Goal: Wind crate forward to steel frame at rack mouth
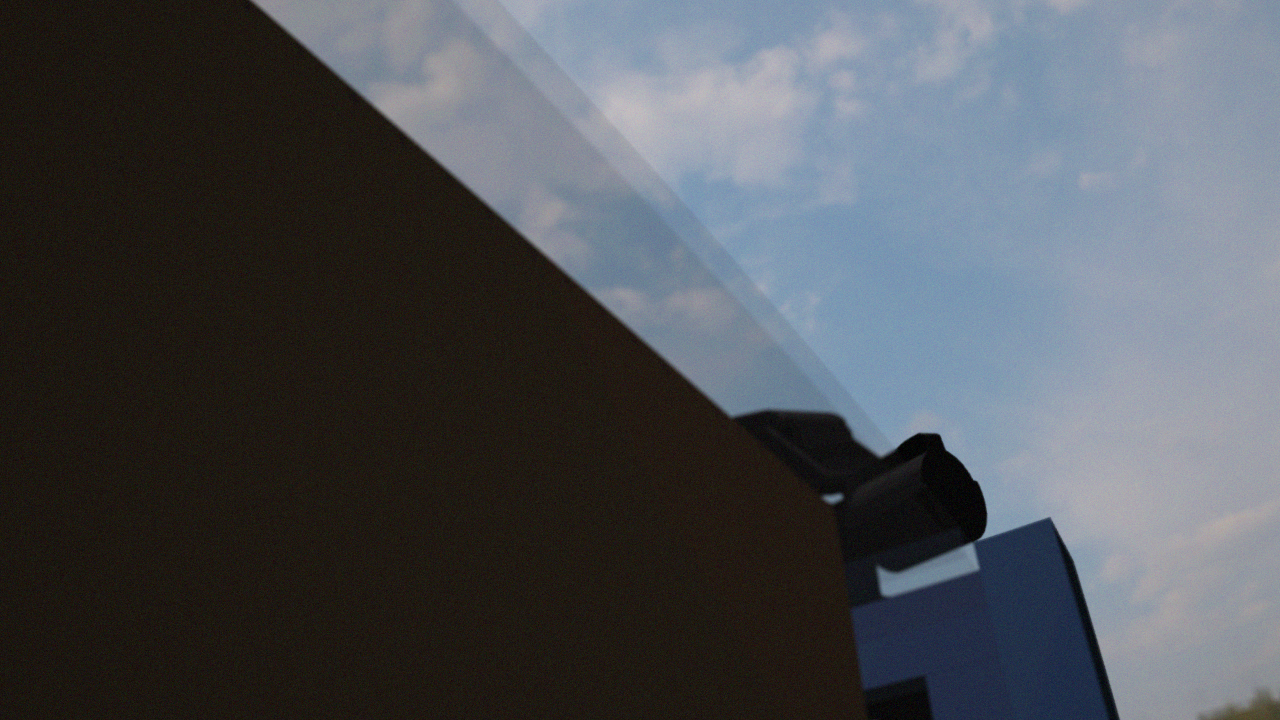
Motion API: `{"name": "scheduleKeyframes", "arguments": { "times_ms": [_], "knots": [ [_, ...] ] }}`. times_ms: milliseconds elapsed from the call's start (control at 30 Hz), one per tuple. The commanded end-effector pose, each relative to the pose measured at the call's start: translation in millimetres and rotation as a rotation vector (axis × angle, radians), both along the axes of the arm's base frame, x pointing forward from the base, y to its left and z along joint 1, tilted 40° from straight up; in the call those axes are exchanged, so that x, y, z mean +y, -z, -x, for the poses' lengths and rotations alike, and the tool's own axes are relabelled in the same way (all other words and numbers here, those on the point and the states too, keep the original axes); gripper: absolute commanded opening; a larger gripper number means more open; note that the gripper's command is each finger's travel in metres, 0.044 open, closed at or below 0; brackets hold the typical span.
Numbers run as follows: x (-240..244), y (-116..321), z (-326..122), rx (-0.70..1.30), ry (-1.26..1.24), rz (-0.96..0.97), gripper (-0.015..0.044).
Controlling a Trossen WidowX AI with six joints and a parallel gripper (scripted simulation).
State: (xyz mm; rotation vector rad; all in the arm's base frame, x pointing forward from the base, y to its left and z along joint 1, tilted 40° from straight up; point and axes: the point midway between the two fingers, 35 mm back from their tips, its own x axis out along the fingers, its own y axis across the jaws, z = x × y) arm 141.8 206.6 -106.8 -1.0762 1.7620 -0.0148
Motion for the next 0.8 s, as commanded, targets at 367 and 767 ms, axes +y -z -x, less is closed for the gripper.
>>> {"name": "scheduleKeyframes", "arguments": {
  "times_ms": [367,767],
  "knots": [
    [-2.1,3.3,-0.1,0.003,0.004,-0.001,0.0],
    [-0.9,4.2,1.2,-0.026,0.04,-0.001,0.0]
  ]
}}
